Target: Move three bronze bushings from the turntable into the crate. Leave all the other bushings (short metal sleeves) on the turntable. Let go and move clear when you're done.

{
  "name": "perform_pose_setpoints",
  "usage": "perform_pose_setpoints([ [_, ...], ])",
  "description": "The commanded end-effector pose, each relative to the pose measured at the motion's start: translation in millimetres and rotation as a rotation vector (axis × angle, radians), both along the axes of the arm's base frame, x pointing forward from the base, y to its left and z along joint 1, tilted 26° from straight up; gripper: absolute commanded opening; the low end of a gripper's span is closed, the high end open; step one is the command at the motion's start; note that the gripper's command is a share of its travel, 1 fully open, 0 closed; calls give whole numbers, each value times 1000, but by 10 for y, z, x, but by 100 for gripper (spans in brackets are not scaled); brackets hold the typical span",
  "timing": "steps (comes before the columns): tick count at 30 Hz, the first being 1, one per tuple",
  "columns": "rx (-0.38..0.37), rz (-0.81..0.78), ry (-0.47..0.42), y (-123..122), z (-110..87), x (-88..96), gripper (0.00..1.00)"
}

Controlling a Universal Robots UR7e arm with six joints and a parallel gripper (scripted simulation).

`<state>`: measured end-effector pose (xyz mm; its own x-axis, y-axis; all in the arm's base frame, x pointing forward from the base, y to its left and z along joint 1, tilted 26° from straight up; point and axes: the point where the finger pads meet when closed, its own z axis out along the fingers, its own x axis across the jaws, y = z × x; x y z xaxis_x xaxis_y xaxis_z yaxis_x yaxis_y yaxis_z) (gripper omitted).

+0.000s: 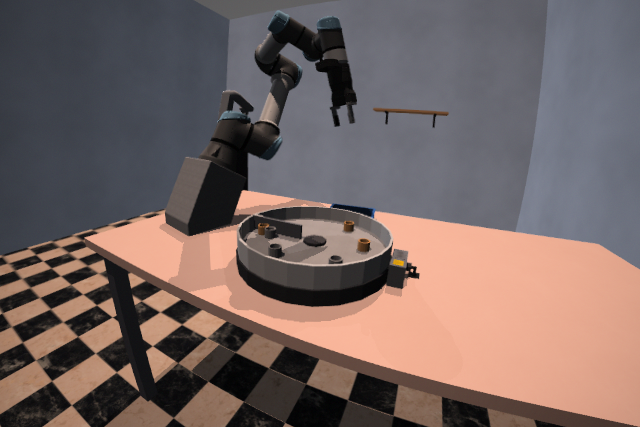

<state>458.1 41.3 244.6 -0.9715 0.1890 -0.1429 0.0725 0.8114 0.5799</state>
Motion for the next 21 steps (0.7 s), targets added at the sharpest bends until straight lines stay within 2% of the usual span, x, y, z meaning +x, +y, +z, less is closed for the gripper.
perform_pose_setpoints([
  [1, -1, 1, 2, -2, 3, 2, 100],
  [6, -142, 92, 184, -18, 2, 7, 100],
  [18, -142, 92, 184, -18, 2, 7, 100],
  [21, -142, 91, 183, -176, -255, -88, 100],
])
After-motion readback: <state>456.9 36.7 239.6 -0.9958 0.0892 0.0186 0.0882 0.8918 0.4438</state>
